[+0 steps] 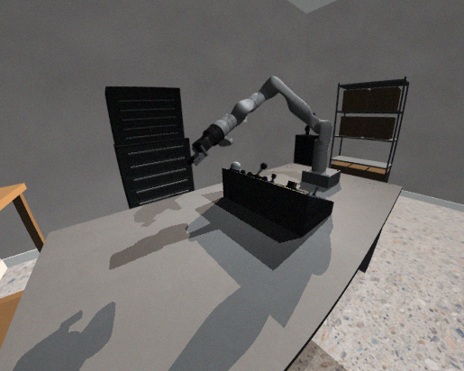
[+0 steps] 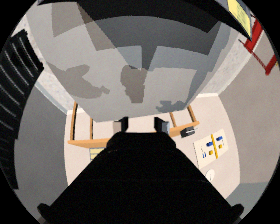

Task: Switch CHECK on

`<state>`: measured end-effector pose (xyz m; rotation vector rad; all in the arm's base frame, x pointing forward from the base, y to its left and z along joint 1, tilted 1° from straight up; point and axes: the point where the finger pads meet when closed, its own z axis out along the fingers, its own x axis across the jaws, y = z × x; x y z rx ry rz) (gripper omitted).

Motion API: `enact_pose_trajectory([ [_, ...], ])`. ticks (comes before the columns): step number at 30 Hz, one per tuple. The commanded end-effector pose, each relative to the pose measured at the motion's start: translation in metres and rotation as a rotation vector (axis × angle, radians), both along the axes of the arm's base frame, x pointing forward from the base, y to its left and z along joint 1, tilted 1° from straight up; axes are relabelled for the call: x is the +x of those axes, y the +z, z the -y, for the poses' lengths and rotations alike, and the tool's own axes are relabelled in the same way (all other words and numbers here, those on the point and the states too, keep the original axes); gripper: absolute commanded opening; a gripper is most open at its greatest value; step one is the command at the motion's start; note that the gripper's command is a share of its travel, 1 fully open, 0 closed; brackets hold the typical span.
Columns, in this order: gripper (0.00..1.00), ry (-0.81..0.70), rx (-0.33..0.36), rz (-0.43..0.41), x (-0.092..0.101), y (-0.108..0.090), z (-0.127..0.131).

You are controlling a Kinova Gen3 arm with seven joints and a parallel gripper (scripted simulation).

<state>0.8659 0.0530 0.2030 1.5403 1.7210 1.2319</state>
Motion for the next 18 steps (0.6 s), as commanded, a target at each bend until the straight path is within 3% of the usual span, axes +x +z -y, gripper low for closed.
enact_pose_trajectory([
  [1,1.0,-0.01,0.035,0.002,-0.002,0.009,-0.011],
  [5,1.0,-0.017,0.055,-0.004,-0.004,0.01,-0.015],
  [9,1.0,-0.037,0.119,-0.022,-0.009,0.017,-0.03],
  [18,1.0,-0.115,0.334,-0.094,-0.033,0.035,-0.075],
])
